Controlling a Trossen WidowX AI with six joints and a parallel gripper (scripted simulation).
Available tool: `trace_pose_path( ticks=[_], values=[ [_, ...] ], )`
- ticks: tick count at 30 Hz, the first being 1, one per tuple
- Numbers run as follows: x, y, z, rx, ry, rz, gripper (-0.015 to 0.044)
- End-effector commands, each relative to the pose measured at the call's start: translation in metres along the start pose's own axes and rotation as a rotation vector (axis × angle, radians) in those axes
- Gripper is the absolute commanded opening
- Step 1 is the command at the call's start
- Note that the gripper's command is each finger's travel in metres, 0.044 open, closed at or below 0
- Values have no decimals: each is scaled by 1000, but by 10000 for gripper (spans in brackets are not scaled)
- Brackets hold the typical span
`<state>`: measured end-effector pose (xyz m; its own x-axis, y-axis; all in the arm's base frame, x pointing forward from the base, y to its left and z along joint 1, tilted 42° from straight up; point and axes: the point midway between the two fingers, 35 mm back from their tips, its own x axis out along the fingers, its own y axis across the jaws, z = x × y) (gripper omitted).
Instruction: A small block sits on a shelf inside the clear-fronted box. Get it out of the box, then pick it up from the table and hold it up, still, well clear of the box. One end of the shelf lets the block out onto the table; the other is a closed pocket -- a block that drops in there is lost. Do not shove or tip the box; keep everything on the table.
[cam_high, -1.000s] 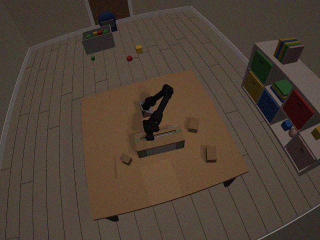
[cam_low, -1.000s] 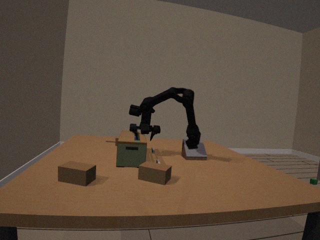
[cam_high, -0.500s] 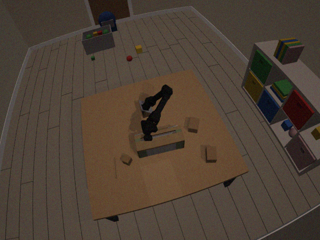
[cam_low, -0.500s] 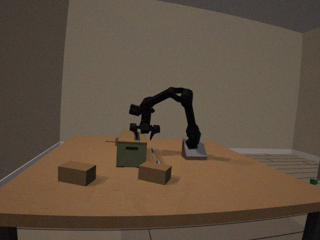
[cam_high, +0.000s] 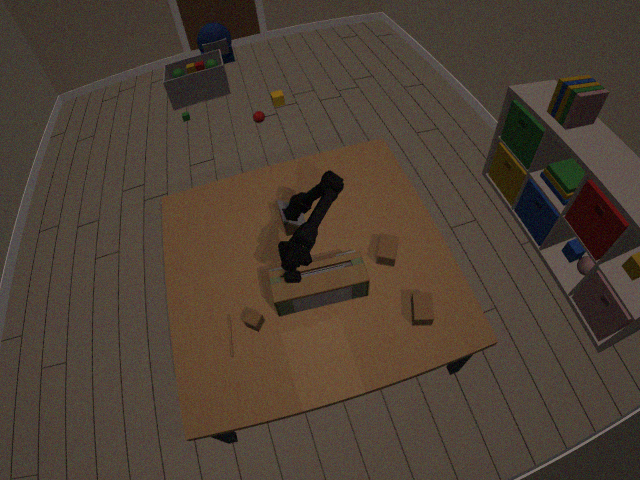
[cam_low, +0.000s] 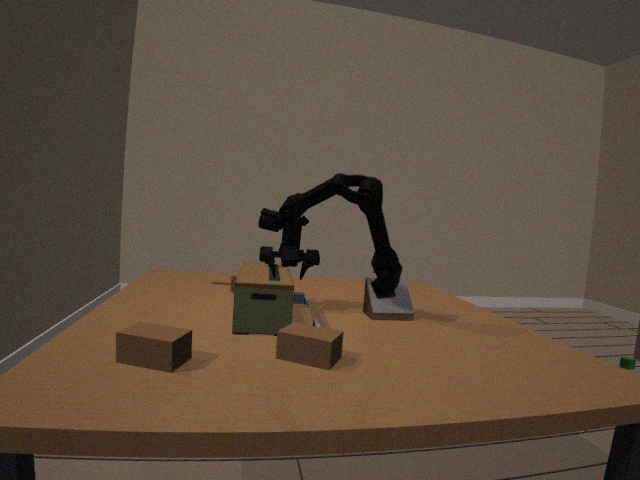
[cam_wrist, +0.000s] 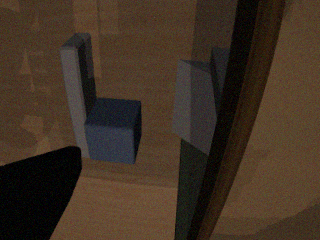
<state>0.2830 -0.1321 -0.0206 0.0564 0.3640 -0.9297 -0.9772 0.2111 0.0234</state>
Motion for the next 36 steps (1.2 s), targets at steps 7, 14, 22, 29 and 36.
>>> trace_pose_path(
  ticks=[7,14,22,29,36],
  values=[
    [-59,0,-21,2,3,-1,400],
    [-58,12,-41,237,31,-23,295],
    [-54,17,-49,975,-66,-41,285],
    [-51,22,-56,1721,-180,3,285],
    [-49,27,-64,2460,-296,130,285]
  ],
)
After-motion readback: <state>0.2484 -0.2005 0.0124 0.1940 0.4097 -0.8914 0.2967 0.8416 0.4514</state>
